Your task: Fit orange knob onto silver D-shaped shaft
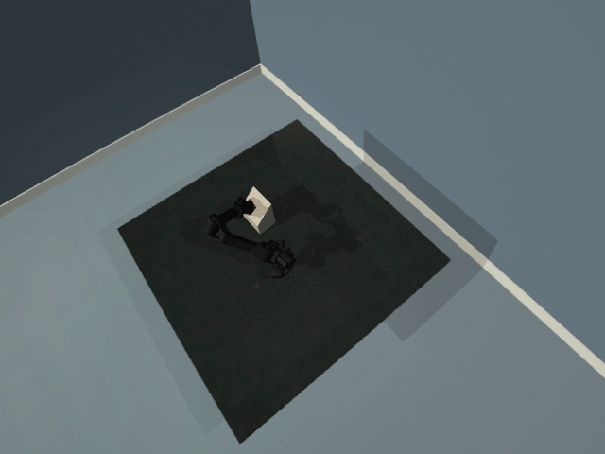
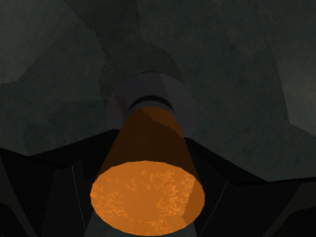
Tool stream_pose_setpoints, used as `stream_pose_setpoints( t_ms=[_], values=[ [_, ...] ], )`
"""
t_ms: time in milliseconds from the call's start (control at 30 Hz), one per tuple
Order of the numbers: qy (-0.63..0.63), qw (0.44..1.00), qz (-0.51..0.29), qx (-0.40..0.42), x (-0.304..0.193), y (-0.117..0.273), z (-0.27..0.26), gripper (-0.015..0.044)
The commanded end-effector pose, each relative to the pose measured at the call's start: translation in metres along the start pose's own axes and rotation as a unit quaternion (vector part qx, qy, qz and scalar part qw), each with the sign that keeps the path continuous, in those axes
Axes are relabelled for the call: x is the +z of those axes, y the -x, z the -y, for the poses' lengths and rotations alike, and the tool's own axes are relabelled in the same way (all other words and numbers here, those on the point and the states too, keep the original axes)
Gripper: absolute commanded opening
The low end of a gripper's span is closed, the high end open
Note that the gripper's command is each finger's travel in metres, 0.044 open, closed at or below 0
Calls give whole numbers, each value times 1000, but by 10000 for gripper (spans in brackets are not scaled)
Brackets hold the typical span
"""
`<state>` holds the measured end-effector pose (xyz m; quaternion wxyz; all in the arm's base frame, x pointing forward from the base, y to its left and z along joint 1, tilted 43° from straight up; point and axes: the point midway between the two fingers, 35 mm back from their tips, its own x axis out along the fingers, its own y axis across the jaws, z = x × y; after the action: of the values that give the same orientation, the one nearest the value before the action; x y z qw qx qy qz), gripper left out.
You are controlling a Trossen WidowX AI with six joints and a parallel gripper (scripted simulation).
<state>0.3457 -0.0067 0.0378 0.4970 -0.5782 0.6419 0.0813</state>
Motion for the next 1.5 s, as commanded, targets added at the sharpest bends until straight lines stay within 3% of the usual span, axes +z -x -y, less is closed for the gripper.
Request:
stream_pose_setpoints(
  t_ms=[0, 900, 1467],
  values=[
    [-9, 1000, -1, 5, -1, 0, -4, 0],
    [32, 999, -1, 5, -1, 0, -3, 0],
    [-20, 1000, -1, 5, 0, -1, -4, 0]
  ],
)
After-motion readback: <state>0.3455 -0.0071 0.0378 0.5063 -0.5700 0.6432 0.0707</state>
